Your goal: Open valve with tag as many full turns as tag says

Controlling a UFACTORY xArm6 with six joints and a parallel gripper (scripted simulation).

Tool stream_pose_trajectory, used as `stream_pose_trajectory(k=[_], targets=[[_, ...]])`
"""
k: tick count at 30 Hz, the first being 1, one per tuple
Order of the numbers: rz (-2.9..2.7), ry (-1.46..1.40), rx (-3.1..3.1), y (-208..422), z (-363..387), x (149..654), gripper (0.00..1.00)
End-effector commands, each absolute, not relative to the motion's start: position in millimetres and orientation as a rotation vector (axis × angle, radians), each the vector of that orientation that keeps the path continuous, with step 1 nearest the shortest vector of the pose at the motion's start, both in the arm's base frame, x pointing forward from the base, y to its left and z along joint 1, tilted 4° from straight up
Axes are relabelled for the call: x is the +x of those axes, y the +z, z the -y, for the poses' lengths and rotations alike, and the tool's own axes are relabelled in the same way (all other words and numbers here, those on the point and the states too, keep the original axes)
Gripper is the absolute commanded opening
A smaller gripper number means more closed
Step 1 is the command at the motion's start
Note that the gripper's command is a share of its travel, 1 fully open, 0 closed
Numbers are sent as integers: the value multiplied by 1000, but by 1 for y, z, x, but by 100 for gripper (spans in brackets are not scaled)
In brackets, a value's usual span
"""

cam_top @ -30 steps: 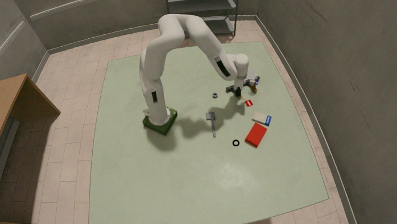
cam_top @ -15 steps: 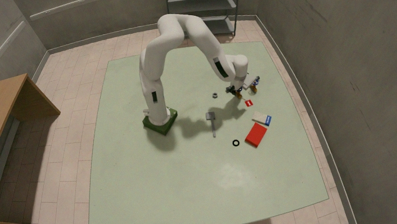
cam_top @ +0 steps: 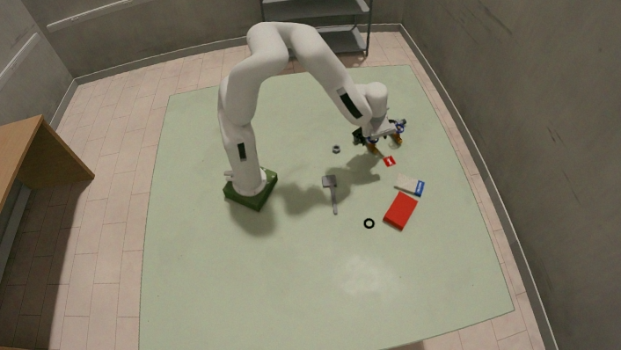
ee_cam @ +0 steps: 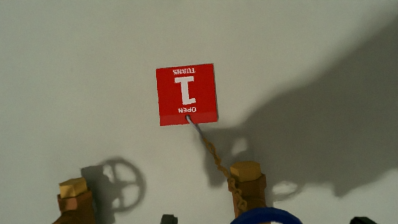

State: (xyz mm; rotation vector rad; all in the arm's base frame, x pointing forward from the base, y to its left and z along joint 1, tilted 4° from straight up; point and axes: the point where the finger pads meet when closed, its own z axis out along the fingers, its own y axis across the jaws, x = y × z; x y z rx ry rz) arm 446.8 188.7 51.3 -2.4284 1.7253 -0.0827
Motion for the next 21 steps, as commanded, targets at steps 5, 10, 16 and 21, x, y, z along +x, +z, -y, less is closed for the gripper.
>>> stream_pose_trajectory(k=[5, 10, 16, 21], targets=[[-1833, -153, -2431, 53, -190, 448, 100], [-1833, -153, -2431, 53, -190, 448, 100], [-1833, -153, -2431, 53, -190, 448, 0], [-1833, -153, -2431, 53, -190, 448, 0]])
